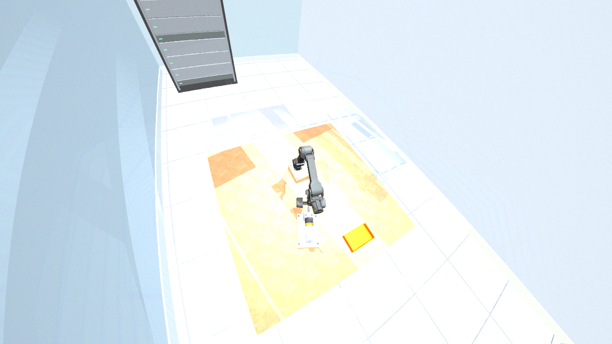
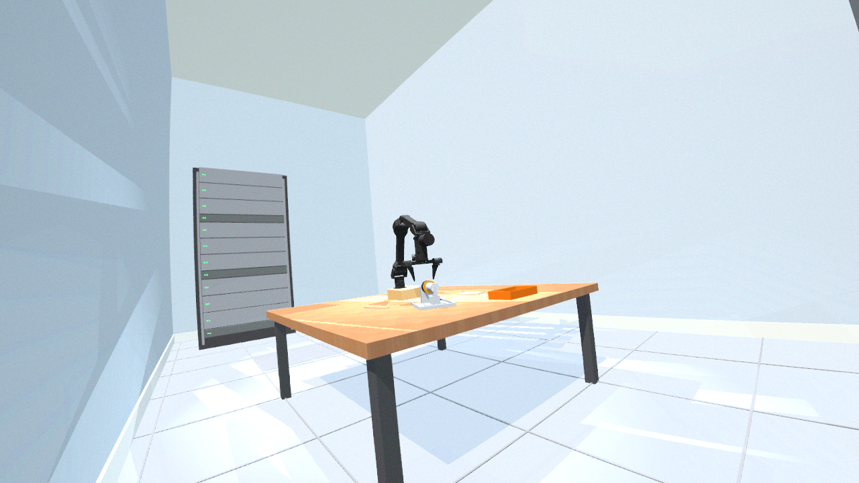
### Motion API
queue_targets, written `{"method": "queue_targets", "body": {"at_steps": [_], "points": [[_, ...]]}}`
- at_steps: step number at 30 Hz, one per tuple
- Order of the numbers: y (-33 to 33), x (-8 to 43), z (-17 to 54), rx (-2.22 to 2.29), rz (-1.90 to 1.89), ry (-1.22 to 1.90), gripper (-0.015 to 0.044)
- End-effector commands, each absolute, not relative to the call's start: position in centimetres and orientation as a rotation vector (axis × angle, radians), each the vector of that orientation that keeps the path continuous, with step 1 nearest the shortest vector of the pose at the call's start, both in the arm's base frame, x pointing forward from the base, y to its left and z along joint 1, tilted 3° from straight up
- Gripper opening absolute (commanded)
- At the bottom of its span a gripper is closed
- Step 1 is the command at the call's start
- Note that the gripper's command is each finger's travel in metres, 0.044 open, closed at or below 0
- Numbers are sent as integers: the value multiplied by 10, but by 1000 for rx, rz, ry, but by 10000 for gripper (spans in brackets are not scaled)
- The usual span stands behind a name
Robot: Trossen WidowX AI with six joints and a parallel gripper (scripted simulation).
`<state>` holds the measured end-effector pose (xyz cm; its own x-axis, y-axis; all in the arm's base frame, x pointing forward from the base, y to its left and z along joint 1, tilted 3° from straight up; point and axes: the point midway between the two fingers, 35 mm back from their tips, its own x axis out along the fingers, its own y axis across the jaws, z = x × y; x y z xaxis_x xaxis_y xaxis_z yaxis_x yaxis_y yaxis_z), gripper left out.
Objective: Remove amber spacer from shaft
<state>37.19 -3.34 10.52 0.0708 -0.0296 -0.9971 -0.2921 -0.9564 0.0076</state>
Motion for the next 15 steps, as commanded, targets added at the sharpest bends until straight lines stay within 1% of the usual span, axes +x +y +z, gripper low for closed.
{"method": "queue_targets", "body": {"at_steps": [1, 15], "points": [[-33, 371, 105, -2147, 1998, 325, 440], [-34, 373, 88, -2147, 1998, 325, 440]]}}
